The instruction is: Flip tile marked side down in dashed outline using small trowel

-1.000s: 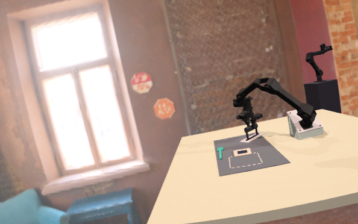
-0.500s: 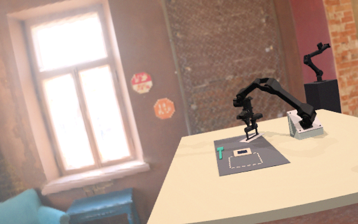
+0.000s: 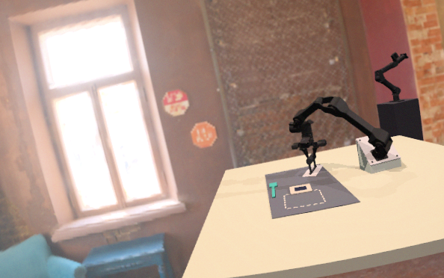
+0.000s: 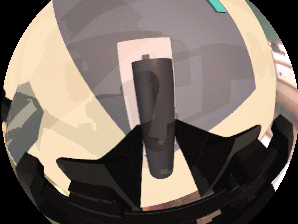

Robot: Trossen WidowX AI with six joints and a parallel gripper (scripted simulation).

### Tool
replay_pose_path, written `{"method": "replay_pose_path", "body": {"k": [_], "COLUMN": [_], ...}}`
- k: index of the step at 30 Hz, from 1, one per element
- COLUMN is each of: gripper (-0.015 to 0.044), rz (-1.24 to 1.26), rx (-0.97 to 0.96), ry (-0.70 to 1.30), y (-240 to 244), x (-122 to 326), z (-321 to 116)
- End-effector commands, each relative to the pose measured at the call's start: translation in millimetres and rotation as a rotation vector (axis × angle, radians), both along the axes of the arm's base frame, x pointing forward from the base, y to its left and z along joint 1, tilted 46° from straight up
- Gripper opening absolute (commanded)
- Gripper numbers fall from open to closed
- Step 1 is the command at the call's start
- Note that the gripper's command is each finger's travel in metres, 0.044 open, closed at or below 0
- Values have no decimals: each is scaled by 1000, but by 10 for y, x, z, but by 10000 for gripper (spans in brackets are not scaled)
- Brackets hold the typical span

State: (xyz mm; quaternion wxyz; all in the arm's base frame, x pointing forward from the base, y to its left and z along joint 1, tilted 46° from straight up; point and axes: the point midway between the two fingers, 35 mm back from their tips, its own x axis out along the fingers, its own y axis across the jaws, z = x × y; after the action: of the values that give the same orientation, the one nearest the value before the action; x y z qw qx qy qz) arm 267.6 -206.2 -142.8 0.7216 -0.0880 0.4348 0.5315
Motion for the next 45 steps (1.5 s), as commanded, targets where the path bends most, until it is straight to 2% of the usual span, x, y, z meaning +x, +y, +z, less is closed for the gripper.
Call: {"method": "replay_pose_path", "body": {"k": [1, 3, 8, 9, 27, 32, 37, 39, 45], "gripper": [130, 130, 261, 270, 270, 270, 270, 300, 300], "rz": [38, 38, 38, 38, 38, 39, 39, 19, -35], "rx": [0, 0, 0, 0, 0, 0, 0, 0, -10], "ry": [-33, -33, -33, -33, -33, -32, -32, -33, 1], "y": [18, 18, 18, 18, 18, -266, -282, -335, -376], "x": [-5, -5, -5, -5, -5, -54, -58, -74, -79], "z": [-22, -22, -22, -22, -22, 299, 319, 343, 357]}}
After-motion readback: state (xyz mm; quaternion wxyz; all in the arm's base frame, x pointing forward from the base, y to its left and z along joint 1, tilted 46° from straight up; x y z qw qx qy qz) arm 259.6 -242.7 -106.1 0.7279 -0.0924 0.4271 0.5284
